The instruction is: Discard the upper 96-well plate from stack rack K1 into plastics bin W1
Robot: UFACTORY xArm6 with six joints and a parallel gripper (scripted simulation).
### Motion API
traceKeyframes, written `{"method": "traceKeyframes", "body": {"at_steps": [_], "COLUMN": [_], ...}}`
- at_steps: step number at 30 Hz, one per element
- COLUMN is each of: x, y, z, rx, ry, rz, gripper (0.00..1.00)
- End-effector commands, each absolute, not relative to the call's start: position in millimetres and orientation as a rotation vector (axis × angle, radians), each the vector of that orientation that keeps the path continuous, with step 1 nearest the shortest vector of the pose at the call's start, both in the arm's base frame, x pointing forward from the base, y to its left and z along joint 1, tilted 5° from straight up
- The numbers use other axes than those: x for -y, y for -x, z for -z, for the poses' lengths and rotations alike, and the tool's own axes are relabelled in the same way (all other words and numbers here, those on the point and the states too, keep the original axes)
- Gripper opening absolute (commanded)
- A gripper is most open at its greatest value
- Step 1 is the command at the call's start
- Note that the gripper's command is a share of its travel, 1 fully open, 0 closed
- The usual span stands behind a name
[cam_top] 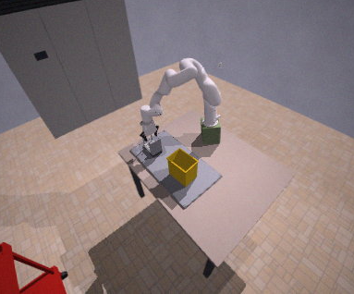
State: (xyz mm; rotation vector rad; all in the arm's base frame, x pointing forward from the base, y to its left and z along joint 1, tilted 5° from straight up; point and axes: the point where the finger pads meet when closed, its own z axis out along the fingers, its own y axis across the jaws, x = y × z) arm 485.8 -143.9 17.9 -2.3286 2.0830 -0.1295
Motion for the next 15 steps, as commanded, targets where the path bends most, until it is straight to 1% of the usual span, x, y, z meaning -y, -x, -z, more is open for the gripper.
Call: {"method": "traceKeyframes", "body": {"at_steps": [1,15], "x": [144.5,145.4], "y": [-487.5,-489.0], "z": [-12.7,7.3], "rx": [-2.082,-2.082], "ry": [2.327,2.327], "rz": [0.134,0.134], "gripper": [1.00,1.00]}}
